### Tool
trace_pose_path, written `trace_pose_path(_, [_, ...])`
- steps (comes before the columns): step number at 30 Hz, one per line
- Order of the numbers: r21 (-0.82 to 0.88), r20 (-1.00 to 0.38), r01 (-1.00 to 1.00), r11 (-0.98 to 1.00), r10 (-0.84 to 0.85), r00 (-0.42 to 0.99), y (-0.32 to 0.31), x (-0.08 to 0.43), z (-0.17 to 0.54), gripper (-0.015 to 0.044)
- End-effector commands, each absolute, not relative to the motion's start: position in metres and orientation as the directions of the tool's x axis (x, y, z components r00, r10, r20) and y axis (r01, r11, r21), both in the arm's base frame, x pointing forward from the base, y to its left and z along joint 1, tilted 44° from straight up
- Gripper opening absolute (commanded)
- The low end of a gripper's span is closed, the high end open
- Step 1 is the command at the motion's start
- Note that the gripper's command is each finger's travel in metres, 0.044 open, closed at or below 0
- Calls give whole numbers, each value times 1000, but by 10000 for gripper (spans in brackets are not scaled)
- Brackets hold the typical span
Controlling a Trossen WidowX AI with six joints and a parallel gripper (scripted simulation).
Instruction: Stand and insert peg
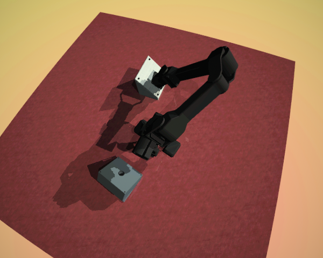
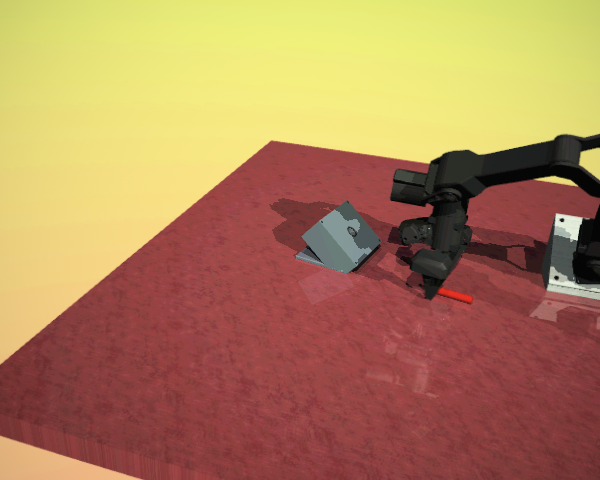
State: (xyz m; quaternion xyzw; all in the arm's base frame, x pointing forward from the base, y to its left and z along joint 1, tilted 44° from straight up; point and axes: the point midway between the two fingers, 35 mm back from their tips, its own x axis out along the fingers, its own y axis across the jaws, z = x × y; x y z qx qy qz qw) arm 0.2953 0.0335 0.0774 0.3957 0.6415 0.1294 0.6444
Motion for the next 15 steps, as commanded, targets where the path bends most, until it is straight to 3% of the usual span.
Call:
trace_pose_path(1, [680, -720, 344, 648, 679, 143, 35, 295, 77, 282])
trace_pose_path(8, [680, -720, 344, 648, 679, 143, 35, 295, 77, 110])
trace_pose_path(15, [680, -720, 344, 648, 679, 143, 35, 295, 77, 110])
